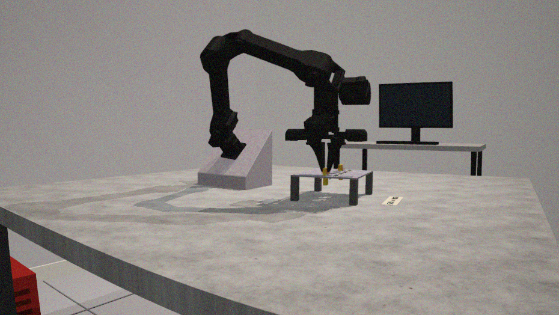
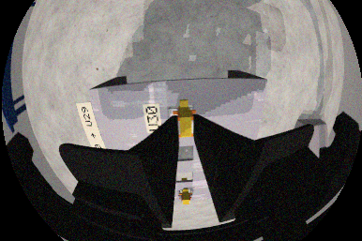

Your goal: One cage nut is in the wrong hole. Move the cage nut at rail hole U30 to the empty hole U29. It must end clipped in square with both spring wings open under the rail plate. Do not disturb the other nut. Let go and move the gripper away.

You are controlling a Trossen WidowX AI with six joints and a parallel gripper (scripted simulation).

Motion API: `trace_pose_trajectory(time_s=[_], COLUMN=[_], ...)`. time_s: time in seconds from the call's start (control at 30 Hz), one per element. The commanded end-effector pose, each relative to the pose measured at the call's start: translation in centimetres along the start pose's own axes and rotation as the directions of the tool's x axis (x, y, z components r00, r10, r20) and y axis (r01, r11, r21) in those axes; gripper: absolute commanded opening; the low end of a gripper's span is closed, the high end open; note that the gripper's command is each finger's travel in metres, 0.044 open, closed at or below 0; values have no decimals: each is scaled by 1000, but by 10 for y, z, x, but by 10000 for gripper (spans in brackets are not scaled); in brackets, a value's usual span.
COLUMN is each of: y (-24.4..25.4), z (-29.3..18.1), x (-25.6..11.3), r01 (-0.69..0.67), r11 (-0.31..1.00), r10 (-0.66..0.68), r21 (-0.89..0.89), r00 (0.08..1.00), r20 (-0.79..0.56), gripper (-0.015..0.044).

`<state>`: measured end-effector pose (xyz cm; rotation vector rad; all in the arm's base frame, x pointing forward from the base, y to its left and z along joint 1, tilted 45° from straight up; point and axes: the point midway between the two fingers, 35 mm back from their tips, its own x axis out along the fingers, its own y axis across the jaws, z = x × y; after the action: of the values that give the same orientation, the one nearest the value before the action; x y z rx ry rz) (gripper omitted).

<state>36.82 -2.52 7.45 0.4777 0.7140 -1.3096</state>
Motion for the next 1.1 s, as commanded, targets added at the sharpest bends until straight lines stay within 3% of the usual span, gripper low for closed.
trace_pose_trajectory(time_s=[0.0,1.07], y=[0,-3], z=[0,0], x=[0,-2], r01=[0,-14], r11=[1000,1000], r10=[0,14], r21=[-5,-6], r00=[1000,1000], r20=[-1,0], gripper=[29,29])
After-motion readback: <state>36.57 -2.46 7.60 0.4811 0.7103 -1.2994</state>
